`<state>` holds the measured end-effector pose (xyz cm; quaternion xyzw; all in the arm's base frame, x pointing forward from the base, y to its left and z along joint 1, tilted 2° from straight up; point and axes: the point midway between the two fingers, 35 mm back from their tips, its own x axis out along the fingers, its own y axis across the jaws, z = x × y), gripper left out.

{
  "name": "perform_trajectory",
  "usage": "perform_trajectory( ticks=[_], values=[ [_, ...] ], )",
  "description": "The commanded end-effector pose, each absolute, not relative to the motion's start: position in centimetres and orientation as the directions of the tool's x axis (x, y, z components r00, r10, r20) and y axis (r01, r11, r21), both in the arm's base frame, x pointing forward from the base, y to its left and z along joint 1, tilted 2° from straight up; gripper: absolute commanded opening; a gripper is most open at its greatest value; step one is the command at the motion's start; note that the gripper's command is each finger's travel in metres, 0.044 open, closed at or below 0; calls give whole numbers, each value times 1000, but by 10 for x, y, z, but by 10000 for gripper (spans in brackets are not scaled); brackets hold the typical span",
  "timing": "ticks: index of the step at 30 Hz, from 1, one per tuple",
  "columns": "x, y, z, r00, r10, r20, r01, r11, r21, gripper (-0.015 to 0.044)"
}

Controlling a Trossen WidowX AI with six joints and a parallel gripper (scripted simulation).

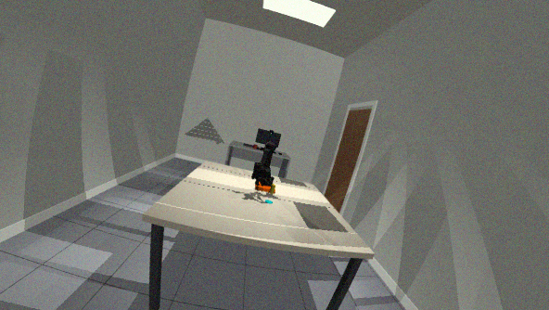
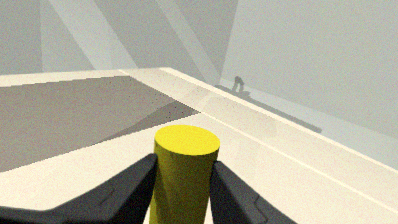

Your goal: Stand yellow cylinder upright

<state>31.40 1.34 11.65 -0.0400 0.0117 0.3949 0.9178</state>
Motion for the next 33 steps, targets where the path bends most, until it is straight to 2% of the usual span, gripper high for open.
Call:
perform_trajectory(
  ticks=[1,33],
  values=[
    [314,14,106,685,727,-54,-729,680,-81,105],
    [305,20,44,675,733,-84,-736,661,-148,105]
  ],
)
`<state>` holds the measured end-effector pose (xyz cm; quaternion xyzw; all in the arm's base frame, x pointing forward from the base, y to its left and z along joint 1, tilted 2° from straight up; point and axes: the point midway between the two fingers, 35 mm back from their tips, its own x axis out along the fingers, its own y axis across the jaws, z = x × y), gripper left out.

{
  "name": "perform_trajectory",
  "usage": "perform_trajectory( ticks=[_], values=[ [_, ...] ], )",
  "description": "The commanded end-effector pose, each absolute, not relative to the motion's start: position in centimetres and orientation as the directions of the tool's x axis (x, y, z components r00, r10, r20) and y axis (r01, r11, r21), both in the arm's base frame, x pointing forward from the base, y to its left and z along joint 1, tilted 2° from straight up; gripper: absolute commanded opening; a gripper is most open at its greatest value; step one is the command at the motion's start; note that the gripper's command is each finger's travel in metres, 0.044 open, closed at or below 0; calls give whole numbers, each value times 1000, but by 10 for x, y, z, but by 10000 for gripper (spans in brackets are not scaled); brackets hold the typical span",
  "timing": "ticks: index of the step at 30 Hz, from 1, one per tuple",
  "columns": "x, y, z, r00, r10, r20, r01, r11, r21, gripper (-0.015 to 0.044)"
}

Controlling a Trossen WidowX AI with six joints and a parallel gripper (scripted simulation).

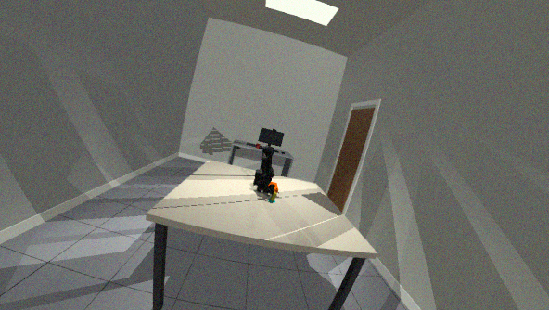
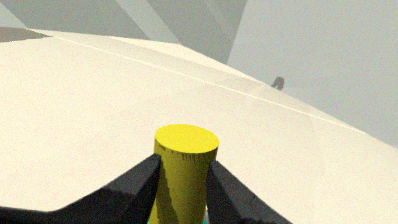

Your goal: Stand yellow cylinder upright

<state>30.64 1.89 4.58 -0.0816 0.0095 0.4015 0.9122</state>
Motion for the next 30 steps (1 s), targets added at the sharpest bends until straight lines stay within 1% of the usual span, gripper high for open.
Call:
perform_trajectory(
  ticks=[1,6,17,23,30],
  values=[
    [305,20,44,675,733,-84,-736,661,-148,105],
    [305,20,44,675,733,-84,-736,661,-148,105],
    [305,20,44,675,733,-84,-736,661,-148,394],
    [306,19,47,675,733,-83,-736,662,-144,400],
    [310,16,75,680,730,-70,-733,673,-101,400]
  ],
)
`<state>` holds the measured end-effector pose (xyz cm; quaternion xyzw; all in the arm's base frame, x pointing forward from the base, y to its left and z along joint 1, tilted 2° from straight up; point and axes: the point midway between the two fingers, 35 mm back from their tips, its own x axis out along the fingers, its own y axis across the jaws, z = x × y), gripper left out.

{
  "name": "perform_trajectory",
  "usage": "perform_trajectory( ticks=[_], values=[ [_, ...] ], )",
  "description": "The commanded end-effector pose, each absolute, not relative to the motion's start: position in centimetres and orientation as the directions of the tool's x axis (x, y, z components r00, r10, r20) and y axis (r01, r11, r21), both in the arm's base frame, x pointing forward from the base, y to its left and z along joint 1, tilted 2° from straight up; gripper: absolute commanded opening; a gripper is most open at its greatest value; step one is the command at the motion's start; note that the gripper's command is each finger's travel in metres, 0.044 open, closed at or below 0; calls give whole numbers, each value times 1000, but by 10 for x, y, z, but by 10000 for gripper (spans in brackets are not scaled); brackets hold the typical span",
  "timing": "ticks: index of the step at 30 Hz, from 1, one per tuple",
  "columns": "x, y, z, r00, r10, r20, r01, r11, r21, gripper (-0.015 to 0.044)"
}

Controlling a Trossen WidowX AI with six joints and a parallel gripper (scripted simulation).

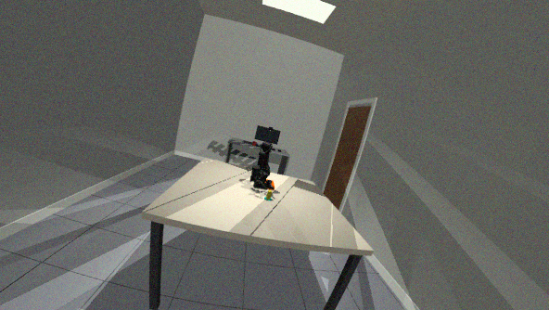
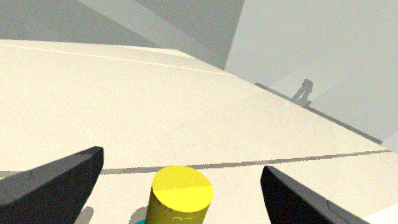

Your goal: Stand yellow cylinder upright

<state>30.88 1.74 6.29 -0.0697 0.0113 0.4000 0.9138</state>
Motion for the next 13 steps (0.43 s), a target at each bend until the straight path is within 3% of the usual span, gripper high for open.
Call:
perform_trajectory(
  ticks=[1,13],
  values=[
    [311,16,80,681,729,-68,-732,675,-95,400],
    [308,16,127,687,725,-46,-726,687,-23,400]
  ],
)
